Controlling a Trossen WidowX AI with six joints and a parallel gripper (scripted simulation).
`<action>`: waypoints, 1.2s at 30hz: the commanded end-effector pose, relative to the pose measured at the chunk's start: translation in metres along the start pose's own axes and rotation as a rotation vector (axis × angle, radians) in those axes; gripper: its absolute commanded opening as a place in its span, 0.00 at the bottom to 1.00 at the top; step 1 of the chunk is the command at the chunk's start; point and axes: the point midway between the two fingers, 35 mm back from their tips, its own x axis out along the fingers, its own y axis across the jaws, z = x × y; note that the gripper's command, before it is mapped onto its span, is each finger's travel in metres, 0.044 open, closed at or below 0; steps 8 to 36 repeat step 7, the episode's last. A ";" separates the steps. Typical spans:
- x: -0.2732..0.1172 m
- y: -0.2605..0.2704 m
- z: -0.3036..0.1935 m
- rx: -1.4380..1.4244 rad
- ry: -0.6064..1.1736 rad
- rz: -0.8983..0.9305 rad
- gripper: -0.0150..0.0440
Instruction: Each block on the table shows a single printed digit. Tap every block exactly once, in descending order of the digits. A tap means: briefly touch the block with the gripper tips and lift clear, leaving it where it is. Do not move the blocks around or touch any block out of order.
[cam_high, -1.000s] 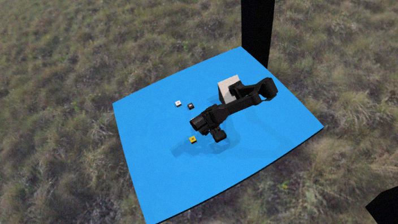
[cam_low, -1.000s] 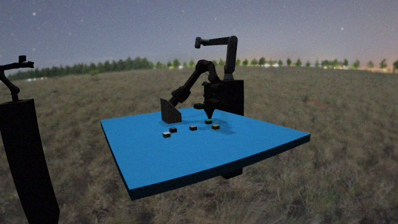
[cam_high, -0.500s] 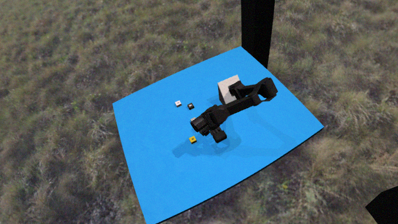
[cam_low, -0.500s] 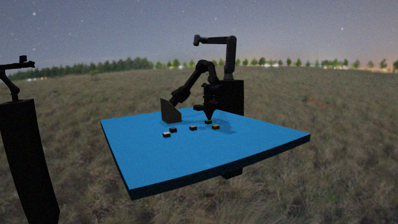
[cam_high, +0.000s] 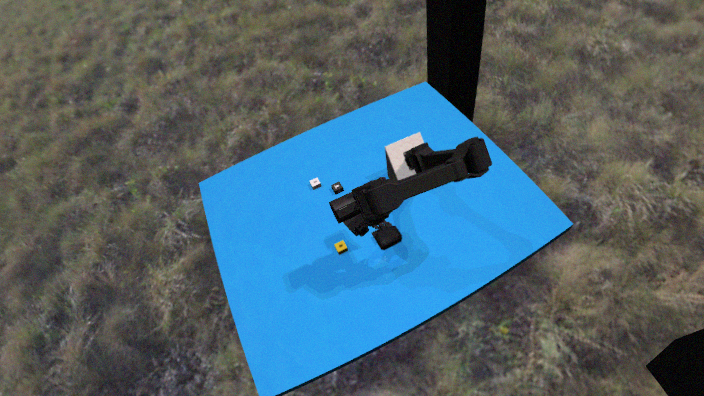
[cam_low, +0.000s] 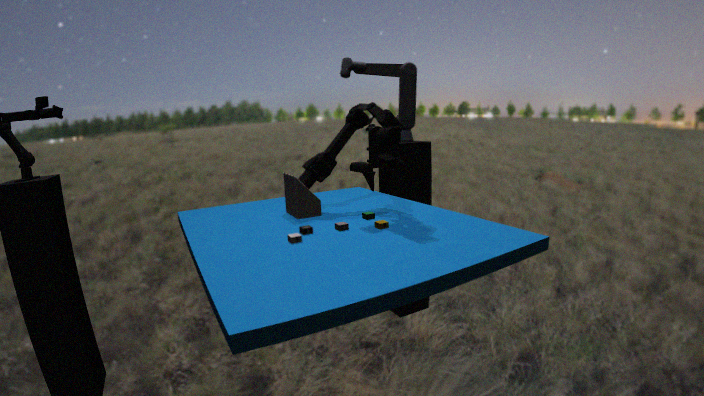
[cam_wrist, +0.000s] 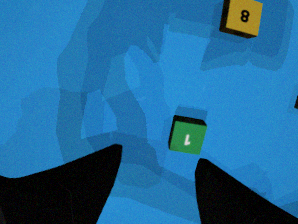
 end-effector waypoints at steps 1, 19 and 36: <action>-0.029 0.017 0.000 -0.004 0.001 0.006 0.78; -0.029 0.017 0.000 -0.004 0.001 0.006 0.93; -0.029 0.017 0.000 -0.004 0.001 0.006 0.93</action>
